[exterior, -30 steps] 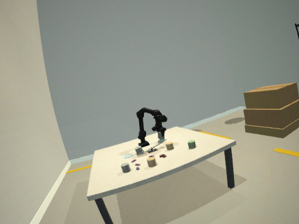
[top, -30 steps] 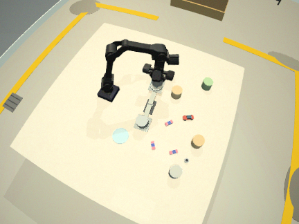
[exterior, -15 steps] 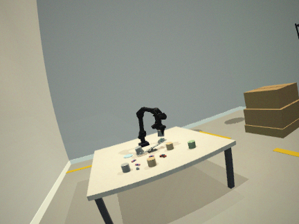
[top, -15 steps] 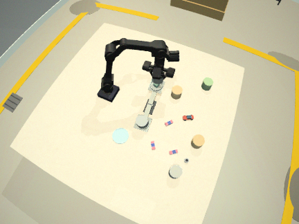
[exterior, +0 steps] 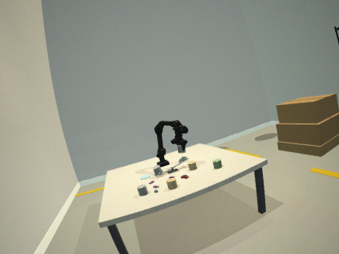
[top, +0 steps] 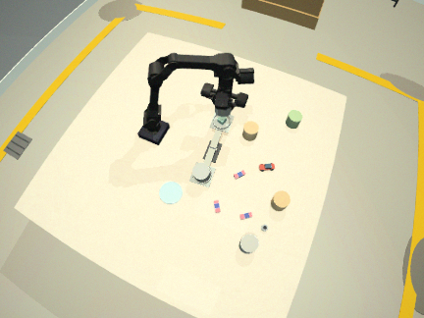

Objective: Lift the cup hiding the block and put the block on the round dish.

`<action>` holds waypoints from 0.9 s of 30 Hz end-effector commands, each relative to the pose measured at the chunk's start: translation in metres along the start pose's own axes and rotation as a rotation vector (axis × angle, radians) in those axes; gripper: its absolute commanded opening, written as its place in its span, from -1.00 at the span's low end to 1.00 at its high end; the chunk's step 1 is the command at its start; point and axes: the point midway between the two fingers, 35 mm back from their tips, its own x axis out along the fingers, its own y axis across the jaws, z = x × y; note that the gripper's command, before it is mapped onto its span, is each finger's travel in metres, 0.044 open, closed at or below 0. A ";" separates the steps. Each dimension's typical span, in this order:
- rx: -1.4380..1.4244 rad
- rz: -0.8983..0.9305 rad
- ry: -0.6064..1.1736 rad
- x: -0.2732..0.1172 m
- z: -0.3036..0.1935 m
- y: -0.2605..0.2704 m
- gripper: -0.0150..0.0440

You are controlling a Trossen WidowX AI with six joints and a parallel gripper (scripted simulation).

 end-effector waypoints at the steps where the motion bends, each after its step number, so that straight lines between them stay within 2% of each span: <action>1: 0.004 0.013 0.010 -0.009 0.000 0.000 -0.49; 27: 0.000 0.000 0.000 -0.006 0.001 -0.001 -0.49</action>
